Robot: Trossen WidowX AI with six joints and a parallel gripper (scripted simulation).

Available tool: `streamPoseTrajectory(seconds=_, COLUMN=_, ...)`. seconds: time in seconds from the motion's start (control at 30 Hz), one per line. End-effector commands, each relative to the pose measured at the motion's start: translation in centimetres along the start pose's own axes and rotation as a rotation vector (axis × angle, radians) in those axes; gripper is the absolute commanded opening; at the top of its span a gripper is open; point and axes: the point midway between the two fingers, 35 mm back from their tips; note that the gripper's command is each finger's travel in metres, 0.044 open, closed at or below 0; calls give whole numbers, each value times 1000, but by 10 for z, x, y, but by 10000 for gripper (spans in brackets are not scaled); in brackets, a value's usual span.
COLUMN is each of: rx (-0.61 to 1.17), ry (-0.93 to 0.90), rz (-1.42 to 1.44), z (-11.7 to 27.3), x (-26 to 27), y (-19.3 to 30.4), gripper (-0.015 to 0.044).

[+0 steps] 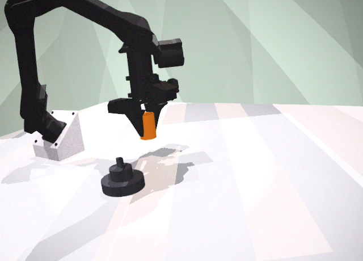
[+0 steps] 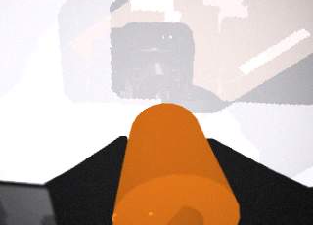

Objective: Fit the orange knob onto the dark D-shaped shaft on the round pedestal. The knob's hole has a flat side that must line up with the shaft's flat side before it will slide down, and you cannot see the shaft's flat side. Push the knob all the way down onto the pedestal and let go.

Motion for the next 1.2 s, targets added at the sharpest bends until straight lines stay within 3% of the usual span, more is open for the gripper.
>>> streamPoseTrajectory(seconds=0.0, rx=-10, ry=-16, rz=-6, z=31, x=3, y=-3, gripper=0)
streamPoseTrajectory(seconds=0.4, rx=-8, ry=-13, rz=-6, z=102, x=-4, y=6, gripper=0)
streamPoseTrajectory(seconds=1.17, rx=10, ry=-43, rz=-19, z=93, x=-35, y=-25, gripper=0)
Point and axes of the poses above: the point midway between the two fingers, 35 mm back from their tips, its own z axis back along the fingers, its own x axis across the jaws, y = z × x, and after that the axes turned 2 degrees about -z, right-handed
